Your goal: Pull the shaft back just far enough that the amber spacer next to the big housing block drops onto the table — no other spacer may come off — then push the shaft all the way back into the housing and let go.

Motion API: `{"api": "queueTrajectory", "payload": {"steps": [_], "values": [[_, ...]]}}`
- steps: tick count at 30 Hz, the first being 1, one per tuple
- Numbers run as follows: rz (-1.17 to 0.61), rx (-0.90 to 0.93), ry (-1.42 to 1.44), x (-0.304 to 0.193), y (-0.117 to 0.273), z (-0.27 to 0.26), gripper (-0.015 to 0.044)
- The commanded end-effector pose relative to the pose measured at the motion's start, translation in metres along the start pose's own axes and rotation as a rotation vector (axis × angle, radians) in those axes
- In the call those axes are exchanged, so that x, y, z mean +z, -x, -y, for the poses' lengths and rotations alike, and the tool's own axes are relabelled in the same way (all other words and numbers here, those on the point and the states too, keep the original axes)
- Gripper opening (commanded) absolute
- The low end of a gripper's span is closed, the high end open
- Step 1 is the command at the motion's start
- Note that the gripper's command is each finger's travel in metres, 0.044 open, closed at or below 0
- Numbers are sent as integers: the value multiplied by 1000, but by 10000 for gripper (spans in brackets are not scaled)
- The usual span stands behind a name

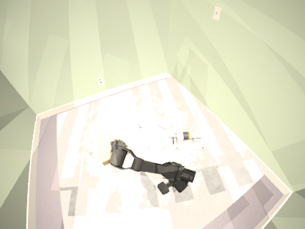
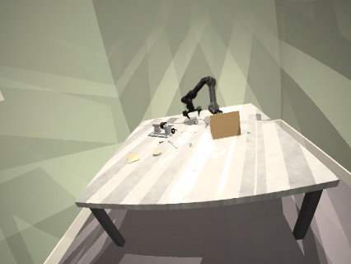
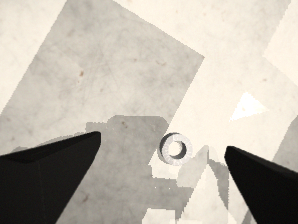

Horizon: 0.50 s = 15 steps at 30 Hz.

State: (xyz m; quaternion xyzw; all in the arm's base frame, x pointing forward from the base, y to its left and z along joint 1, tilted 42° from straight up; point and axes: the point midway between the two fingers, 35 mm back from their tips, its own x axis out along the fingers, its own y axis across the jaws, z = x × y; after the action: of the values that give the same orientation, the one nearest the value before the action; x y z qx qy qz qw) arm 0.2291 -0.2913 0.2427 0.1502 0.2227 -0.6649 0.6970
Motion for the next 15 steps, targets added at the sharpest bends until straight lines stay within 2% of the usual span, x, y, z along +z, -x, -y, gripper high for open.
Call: {"api": "queueTrajectory", "payload": {"steps": [1,9,15], "values": [[-45,117,82,-20,25,-55,440],[-134,306,293,-86,94,-147,440],[-186,401,480,-149,153,-189,440]]}}
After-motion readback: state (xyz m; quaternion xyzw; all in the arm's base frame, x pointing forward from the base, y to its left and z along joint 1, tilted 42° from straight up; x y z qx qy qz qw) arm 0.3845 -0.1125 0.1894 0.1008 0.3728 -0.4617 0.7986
